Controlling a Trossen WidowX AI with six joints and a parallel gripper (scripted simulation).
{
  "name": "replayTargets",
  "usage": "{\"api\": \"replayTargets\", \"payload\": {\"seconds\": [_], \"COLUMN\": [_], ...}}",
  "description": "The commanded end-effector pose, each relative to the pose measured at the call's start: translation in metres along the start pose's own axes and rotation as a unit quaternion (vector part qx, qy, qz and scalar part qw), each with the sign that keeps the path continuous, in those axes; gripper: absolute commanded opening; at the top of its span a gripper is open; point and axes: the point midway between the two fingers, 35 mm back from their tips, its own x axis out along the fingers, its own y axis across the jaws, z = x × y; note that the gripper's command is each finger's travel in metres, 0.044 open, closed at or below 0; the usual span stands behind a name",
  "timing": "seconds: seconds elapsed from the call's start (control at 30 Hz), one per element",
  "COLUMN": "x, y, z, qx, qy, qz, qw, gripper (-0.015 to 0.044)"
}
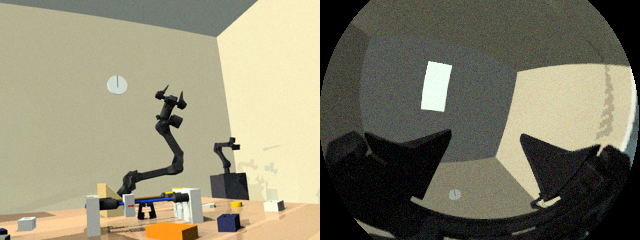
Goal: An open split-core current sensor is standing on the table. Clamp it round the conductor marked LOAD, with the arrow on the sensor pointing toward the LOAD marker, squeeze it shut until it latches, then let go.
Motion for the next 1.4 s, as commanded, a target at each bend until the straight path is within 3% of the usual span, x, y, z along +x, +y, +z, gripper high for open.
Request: {"api": "replayTargets", "payload": {"seconds": [0.0, 0.2, 0.53, 0.83, 1.1, 1.3, 1.37], "x": [-0.008, -0.030, -0.089, -0.182, -0.291, -0.303, -0.321], "y": [0.024, 0.058, 0.066, 0.032, -0.024, -0.028, -0.025], "z": [0.023, 0.082, 0.197, 0.293, 0.344, 0.348, 0.360], "qx": [0.144, 0.393, 0.675, 0.795, 0.780, 0.769, 0.727], "qy": [-0.016, -0.049, -0.104, -0.124, -0.115, -0.117, -0.145], "qz": [0.041, 0.124, 0.279, 0.447, 0.598, 0.615, 0.657], "qw": [0.989, 0.910, 0.675, 0.390, 0.143, 0.127, 0.139], "gripper": [0.0440, 0.0440, 0.0440, 0.0440, 0.0440, 0.0440, 0.0440]}}
